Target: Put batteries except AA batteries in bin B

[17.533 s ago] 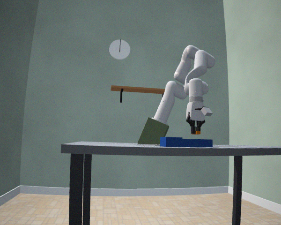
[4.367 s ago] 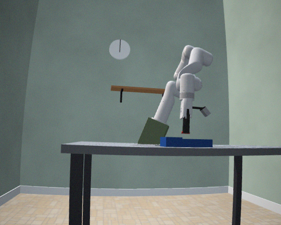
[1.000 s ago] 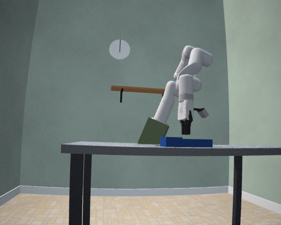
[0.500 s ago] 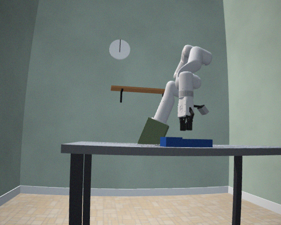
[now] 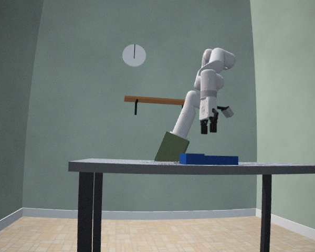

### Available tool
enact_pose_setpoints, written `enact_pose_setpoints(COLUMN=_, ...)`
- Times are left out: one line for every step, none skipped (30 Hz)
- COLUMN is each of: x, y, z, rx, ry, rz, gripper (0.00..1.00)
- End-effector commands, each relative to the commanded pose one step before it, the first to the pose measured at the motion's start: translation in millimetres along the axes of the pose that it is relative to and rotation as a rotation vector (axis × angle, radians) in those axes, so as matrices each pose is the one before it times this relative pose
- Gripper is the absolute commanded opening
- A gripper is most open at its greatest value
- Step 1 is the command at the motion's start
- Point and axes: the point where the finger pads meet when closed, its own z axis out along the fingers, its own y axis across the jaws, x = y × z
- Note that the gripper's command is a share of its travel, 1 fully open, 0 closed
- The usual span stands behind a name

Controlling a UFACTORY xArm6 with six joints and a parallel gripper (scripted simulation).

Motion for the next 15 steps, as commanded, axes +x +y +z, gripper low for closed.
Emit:
enact_pose_setpoints(x=0.14, y=1.61, z=-19.68, rx=-0.00403, ry=-0.00076, rz=-0.00093, gripper=1.0)
enact_pose_setpoints(x=0.0, y=0.01, z=-4.01, rx=-0.00001, ry=-0.00002, rz=-0.00001, gripper=1.0)
enact_pose_setpoints(x=0.0, y=0.01, z=-4.01, rx=-0.00001, ry=-0.00002, rz=-0.00001, gripper=1.0)
enact_pose_setpoints(x=0.0, y=0.01, z=-4.01, rx=-0.00001, ry=-0.00002, rz=-0.00001, gripper=1.0)
enact_pose_setpoints(x=0.0, y=0.01, z=-4.01, rx=-0.00001, ry=-0.00002, rz=-0.00001, gripper=1.0)
enact_pose_setpoints(x=0.0, y=0.01, z=-4.01, rx=-0.00001, ry=-0.00002, rz=-0.00001, gripper=1.0)
enact_pose_setpoints(x=0.0, y=0.01, z=-4.01, rx=-0.00001, ry=-0.00002, rz=-0.00001, gripper=1.0)
enact_pose_setpoints(x=0.0, y=0.01, z=-4.01, rx=-0.00001, ry=-0.00002, rz=-0.00001, gripper=1.0)
enact_pose_setpoints(x=0.0, y=0.01, z=-4.01, rx=-0.00001, ry=-0.00002, rz=-0.00001, gripper=1.0)
enact_pose_setpoints(x=0.0, y=0.01, z=-4.01, rx=0.0, ry=-0.00002, rz=-0.00001, gripper=1.0)
enact_pose_setpoints(x=0.0, y=0.01, z=-4.01, rx=0.0, ry=-0.00002, rz=-0.00001, gripper=1.0)
enact_pose_setpoints(x=0.0, y=0.0, z=0.0, rx=0.0, ry=0.0, rz=0.0, gripper=1.0)
enact_pose_setpoints(x=0.0, y=0.0, z=0.0, rx=0.0, ry=0.0, rz=0.0, gripper=1.0)
enact_pose_setpoints(x=-0.01, y=0.02, z=-4.01, rx=0.0, ry=-0.00001, rz=0.0, gripper=1.0)
enact_pose_setpoints(x=0.0, y=0.01, z=-4.01, rx=0.0, ry=-0.00002, rz=-0.00001, gripper=1.0)
